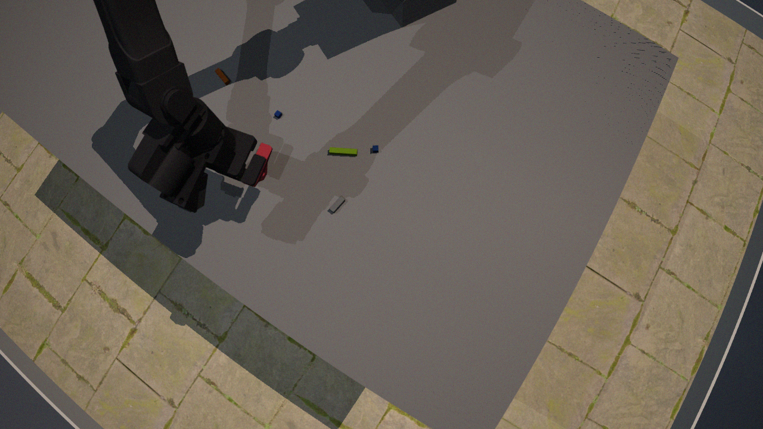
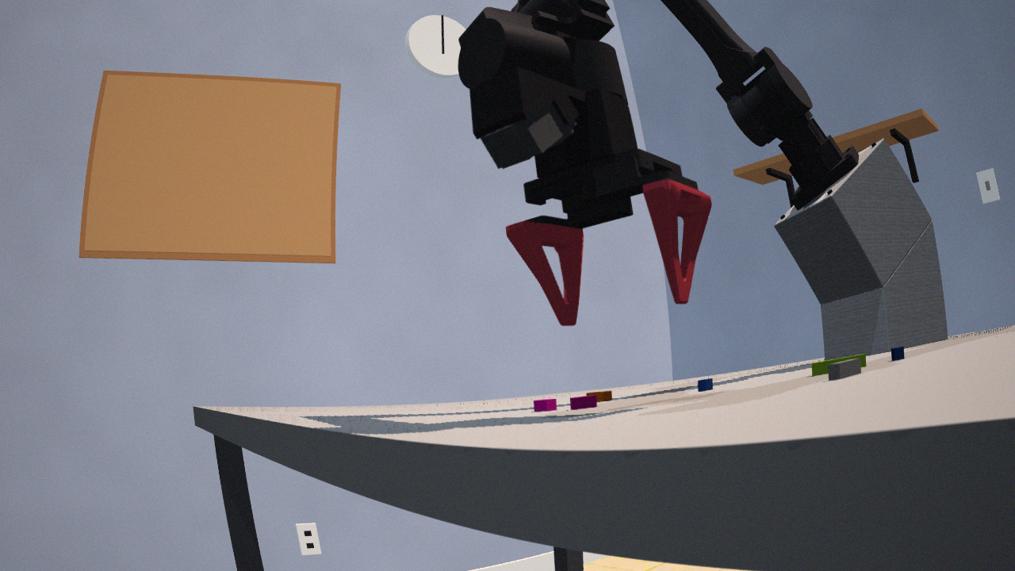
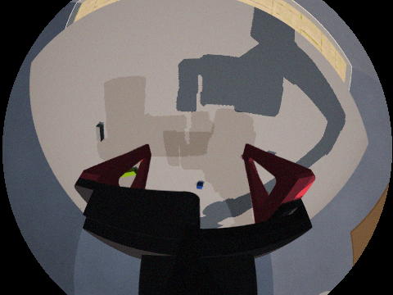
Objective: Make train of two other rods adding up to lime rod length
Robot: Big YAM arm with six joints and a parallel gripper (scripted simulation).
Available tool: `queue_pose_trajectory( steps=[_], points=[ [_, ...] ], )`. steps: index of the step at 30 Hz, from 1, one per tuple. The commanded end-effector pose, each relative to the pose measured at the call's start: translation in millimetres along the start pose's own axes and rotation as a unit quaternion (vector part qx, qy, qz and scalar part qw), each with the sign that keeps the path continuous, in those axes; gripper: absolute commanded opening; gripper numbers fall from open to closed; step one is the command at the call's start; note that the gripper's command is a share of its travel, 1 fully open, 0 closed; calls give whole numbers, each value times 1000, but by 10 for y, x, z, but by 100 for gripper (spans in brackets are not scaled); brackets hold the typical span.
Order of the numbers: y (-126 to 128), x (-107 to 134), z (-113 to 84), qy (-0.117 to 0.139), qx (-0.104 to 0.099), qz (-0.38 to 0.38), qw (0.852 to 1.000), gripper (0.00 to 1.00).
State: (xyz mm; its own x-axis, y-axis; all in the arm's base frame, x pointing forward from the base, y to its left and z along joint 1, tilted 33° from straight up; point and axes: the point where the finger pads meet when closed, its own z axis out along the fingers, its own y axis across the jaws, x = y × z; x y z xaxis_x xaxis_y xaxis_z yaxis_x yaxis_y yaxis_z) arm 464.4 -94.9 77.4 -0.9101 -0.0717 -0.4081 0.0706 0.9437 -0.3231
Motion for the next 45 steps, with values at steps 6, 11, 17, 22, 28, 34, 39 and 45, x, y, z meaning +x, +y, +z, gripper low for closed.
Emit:
queue_pose_trajectory(
  steps=[6, 11, 17, 22, 28, 34, 39, 45],
  points=[
    [73, -148, -23, -9, -1, -76, 997, 100],
    [177, -203, -35, -12, -2, -131, 991, 100],
    [240, -231, -37, -12, -1, -182, 983, 100],
    [296, -262, -46, -11, 1, -233, 972, 100],
    [366, -295, -47, -14, 1, -281, 960, 100],
    [431, -315, -49, -14, 1, -330, 944, 100],
    [490, -312, -51, -10, 2, -378, 926, 100],
    [559, -343, -54, -13, 2, -422, 907, 100]
  ],
)
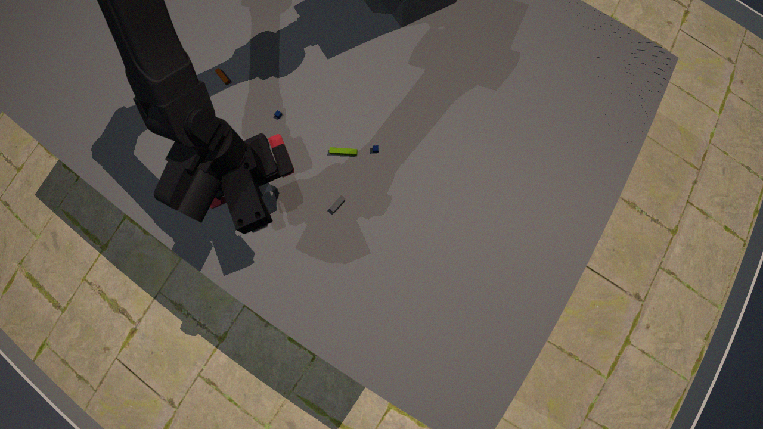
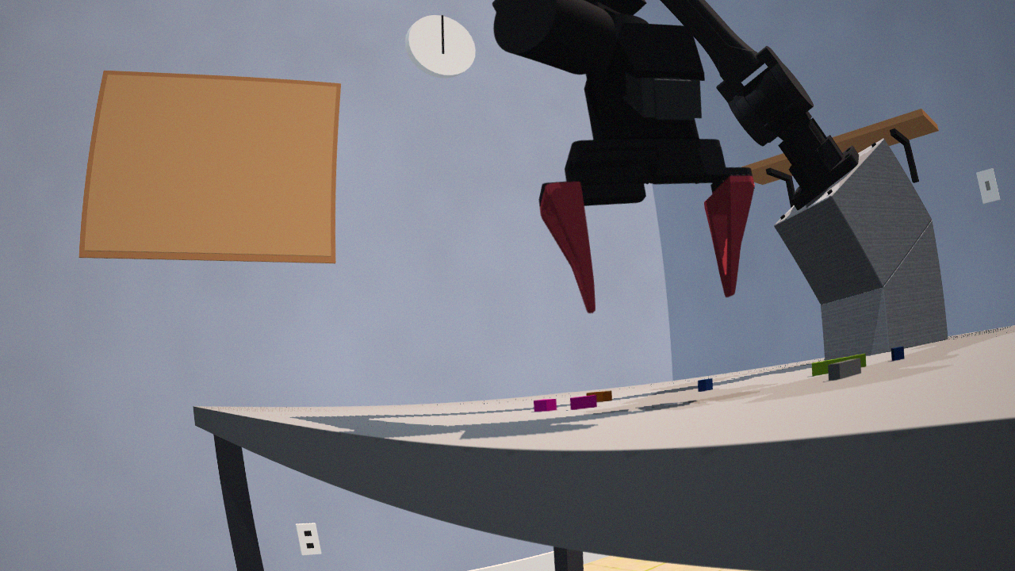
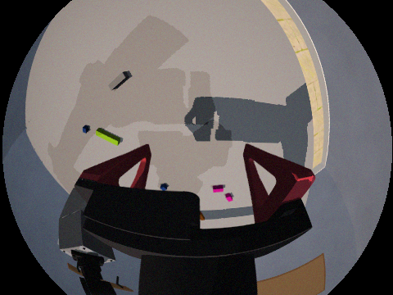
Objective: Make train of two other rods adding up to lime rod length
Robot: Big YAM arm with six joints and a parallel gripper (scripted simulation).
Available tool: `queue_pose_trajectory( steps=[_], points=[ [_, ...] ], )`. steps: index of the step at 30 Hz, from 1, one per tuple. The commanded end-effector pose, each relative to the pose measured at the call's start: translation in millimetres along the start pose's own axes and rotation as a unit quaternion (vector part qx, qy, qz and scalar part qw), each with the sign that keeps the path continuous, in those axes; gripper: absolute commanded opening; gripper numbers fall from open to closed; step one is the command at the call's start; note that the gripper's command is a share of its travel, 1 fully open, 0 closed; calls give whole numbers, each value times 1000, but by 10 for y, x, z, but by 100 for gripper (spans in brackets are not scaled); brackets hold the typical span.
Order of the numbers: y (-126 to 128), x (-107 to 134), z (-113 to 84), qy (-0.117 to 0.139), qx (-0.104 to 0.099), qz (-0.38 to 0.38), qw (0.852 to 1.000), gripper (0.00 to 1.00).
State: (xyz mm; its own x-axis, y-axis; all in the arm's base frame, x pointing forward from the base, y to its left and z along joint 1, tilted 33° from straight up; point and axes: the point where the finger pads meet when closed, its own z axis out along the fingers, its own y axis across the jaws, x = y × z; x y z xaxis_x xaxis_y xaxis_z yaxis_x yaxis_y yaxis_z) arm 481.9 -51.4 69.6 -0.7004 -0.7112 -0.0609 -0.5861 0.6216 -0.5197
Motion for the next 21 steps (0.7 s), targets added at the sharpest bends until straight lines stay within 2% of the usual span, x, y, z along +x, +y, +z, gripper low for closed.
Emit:
queue_pose_trajectory(
  steps=[1, 3, 4, 11, 12, 16, 17, 21],
  points=[
    [-50, -210, -52, -14, 5, -47, 999, 100],
    [-26, -130, -16, -7, 1, -44, 999, 100],
    [-10, -250, -55, -10, 5, -96, 995, 100],
    [-14, -215, -47, -11, 6, -92, 996, 100],
    [20, -306, -59, -10, 6, -142, 990, 100],
    [62, -283, -40, -10, 3, -143, 990, 100],
    [56, -355, -63, -10, 6, -187, 982, 100],
    [44, -327, -42, -10, 7, -183, 983, 100]
  ],
)
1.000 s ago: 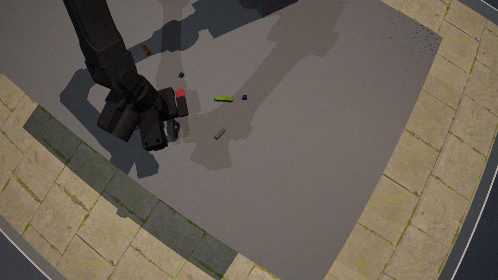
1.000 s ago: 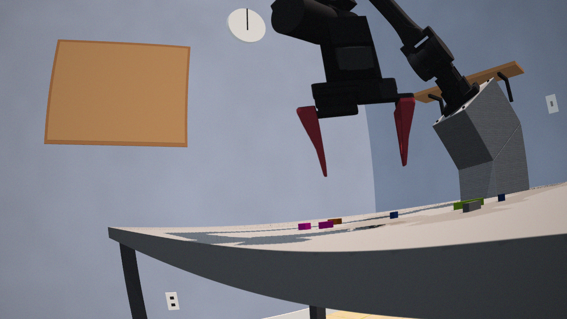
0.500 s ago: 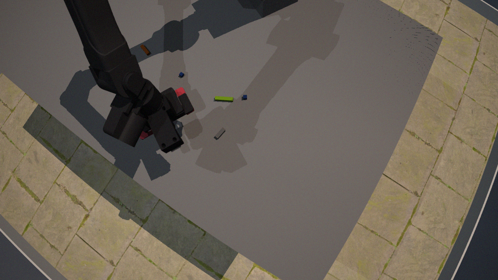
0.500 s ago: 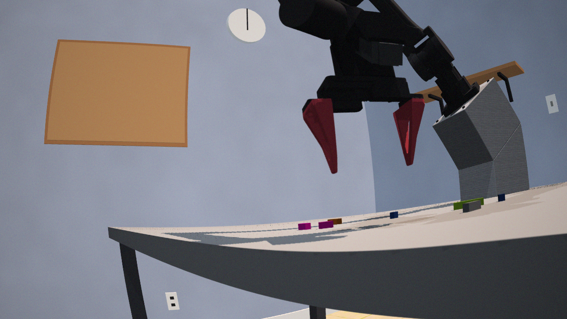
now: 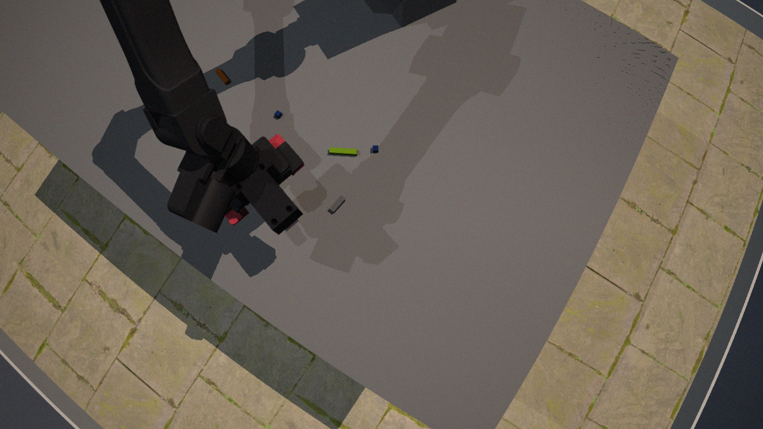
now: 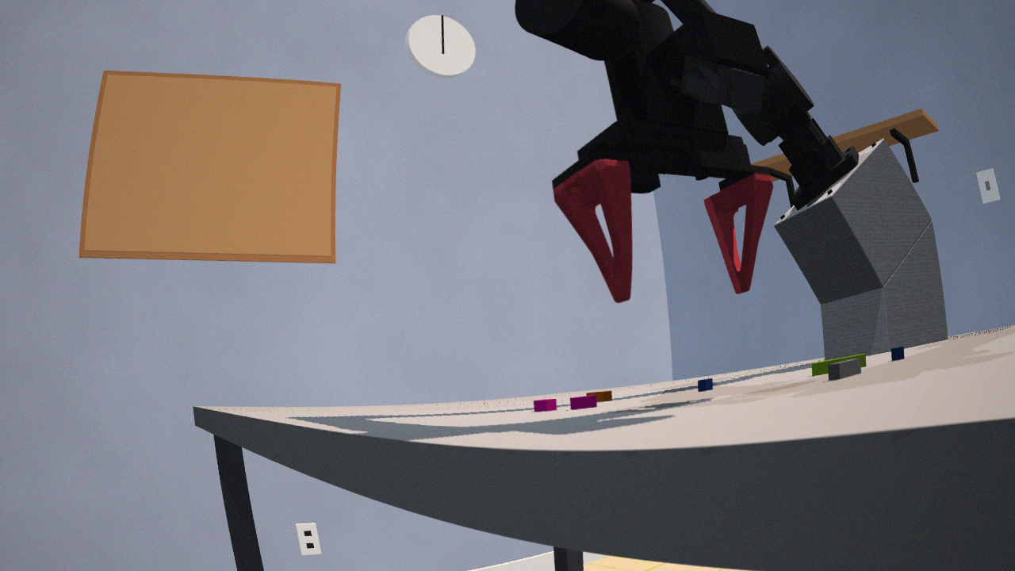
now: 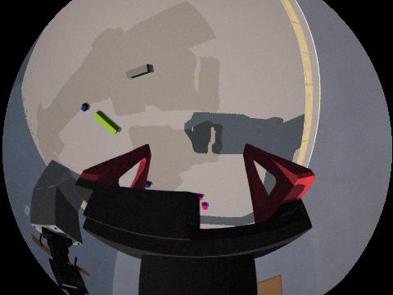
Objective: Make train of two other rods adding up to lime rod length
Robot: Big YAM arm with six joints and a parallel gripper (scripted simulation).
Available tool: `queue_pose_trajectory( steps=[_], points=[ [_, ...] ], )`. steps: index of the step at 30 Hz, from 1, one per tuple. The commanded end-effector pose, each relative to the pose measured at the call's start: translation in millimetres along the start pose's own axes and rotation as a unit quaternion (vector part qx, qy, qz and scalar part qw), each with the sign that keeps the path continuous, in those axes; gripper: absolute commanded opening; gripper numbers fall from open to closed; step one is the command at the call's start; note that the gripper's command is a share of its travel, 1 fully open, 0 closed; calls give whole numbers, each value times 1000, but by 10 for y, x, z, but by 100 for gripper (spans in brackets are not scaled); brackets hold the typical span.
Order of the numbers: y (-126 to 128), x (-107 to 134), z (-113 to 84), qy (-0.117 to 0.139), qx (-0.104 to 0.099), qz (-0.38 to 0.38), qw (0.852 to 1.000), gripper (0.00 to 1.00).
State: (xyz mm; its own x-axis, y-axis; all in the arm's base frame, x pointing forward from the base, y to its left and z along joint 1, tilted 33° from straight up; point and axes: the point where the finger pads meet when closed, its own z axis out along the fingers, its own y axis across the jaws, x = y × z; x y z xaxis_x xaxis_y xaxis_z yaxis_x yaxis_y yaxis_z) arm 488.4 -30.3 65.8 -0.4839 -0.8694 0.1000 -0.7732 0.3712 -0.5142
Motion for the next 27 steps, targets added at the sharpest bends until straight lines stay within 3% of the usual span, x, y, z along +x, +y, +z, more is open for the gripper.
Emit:
queue_pose_trajectory(
  steps=[1, 7, 8, 12, 13, 16, 17, 20, 21, 24, 25, 27],
  points=[
    [-93, -196, -57, -7, 8, -75, 997, 100],
    [-67, -178, -49, -8, 8, -74, 997, 100],
    [-74, -249, -61, -6, 9, -118, 993, 100],
    [-24, -238, -39, -7, 6, -119, 993, 100],
    [-61, -304, -65, -6, 10, -158, 987, 100],
    [-69, -316, -65, -9, 12, -157, 988, 100],
    [-45, -355, -69, -5, 10, -196, 980, 100],
    [-10, -348, -54, -7, 9, -197, 980, 100],
    [-29, -402, -74, -5, 11, -233, 972, 100],
    [-33, -407, -74, -6, 12, -232, 973, 100],
    [-18, -450, -78, -5, 12, -266, 964, 100],
    [-5, -452, -73, -6, 12, -266, 964, 100]
  ],
)
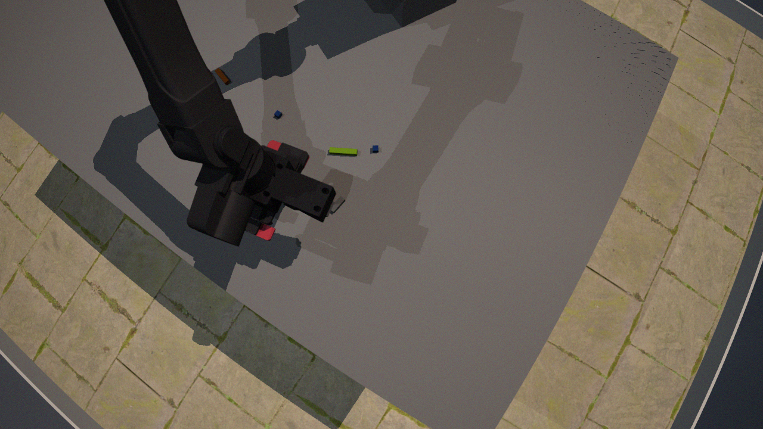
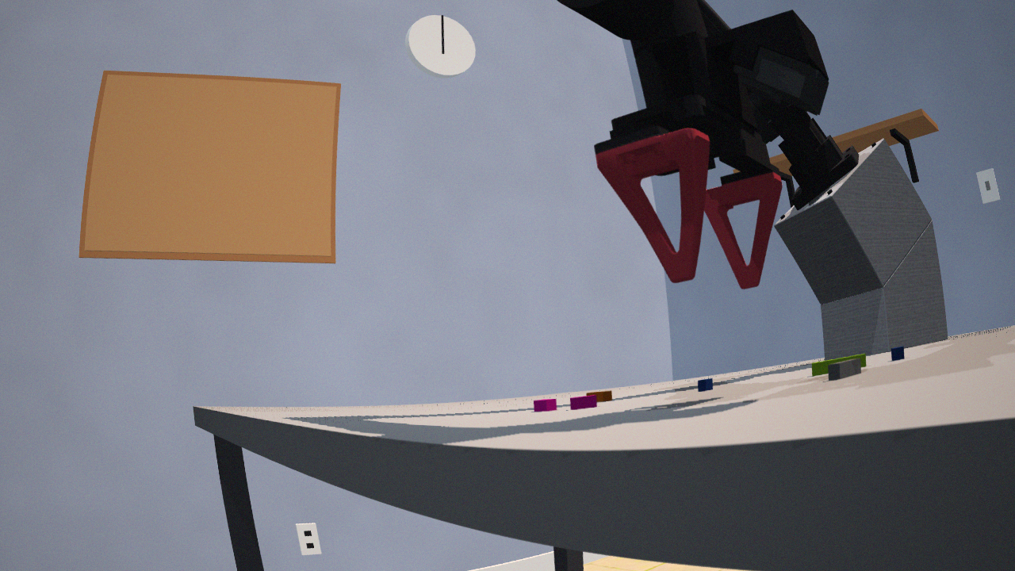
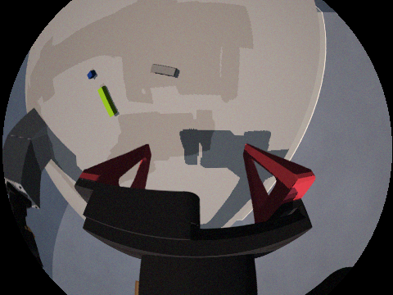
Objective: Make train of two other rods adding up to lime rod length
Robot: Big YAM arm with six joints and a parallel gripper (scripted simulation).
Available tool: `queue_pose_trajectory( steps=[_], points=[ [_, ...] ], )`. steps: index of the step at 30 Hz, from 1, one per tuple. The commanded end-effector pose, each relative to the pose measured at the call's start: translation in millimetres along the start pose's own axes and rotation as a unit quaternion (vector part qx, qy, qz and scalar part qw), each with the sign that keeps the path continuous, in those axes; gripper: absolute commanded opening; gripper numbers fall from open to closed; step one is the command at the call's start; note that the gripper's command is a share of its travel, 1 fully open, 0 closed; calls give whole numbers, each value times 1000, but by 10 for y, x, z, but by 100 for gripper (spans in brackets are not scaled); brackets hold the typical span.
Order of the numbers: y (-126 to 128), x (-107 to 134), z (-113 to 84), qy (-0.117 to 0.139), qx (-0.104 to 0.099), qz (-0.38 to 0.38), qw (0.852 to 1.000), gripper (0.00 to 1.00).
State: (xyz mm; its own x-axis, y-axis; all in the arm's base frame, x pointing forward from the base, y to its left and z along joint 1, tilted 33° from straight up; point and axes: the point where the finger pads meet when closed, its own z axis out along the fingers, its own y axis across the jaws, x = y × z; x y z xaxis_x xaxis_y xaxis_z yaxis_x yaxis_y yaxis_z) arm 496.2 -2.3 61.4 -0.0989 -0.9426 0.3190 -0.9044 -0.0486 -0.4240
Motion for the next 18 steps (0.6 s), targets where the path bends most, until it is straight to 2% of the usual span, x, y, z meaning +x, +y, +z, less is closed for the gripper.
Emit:
queue_pose_trajectory(
  steps=[1, 2, 4, 5, 7, 8, 14, 18],
  points=[
    [-100, -111, -36, -6, 7, -44, 999, 100],
    [-149, -155, -61, -4, 9, -77, 997, 100],
    [-166, -162, -61, -6, 13, -75, 997, 100],
    [-161, -198, -65, -3, 11, -107, 994, 100],
    [-165, -204, -66, -5, 12, -107, 994, 100],
    [-158, -236, -70, -3, 10, -136, 991, 100],
    [-170, -276, -74, -3, 13, -162, 987, 100],
    [-181, -365, -85, -1, 14, -226, 974, 100]
  ],
)
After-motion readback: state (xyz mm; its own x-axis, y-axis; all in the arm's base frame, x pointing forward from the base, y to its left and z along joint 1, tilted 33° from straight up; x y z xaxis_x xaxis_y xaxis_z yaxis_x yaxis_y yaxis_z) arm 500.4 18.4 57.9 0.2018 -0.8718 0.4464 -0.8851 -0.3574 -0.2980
